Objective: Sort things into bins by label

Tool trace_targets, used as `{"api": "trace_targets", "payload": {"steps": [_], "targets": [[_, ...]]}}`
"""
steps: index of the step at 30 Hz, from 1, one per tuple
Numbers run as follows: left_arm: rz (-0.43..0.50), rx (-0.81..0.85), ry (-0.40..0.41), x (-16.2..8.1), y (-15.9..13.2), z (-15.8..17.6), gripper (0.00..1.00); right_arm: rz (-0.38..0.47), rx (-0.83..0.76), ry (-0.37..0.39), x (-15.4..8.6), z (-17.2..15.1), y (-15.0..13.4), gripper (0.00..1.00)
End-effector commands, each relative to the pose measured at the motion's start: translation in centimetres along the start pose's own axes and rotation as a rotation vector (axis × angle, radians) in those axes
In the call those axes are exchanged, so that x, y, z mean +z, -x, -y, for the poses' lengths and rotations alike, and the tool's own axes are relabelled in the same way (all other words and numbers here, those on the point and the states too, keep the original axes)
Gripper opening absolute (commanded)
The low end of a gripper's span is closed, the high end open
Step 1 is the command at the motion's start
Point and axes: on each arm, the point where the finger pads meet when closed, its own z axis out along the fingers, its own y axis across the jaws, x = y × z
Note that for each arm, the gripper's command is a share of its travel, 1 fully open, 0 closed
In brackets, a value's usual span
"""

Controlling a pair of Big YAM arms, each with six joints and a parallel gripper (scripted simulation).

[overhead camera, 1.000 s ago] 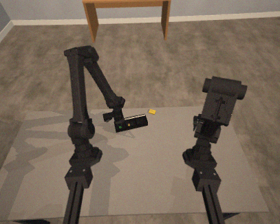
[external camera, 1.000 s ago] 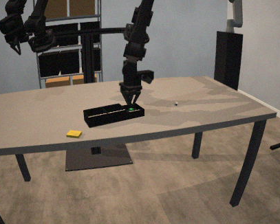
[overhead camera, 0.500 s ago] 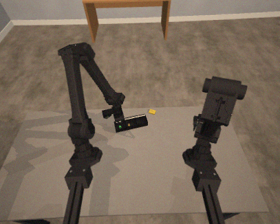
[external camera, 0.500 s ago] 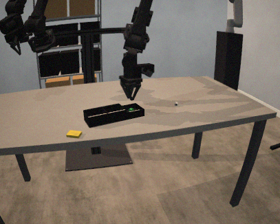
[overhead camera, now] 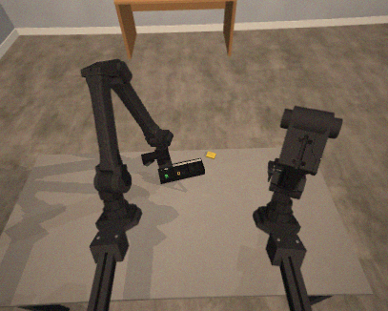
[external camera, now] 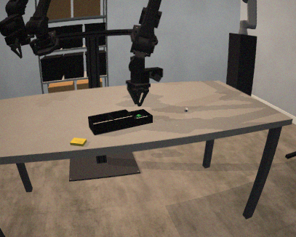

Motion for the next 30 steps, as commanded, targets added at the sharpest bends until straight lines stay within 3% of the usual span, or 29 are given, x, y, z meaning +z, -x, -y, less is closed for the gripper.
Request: {"api": "trace_targets", "payload": {"steps": [1, 2, 30], "targets": [[-0.003, -0.009, -0.006, -0.1, -0.1, 0.3, 0.3, 0.025, 0.013, -0.004, -0.2, 0.2, 0.4, 1.0], [-0.003, -0.014, -0.005, -1.1, -0.1, 0.1, 1.0, 0.025, 0.013, -0.004, -0.2, 0.2, 0.4, 1.0], [-0.015, -0.002, -0.02, -10.9, -0.8, 0.7, 1.0, 0.025, 0.013, -0.004, -0.2, 0.2, 0.4, 1.0]]}}
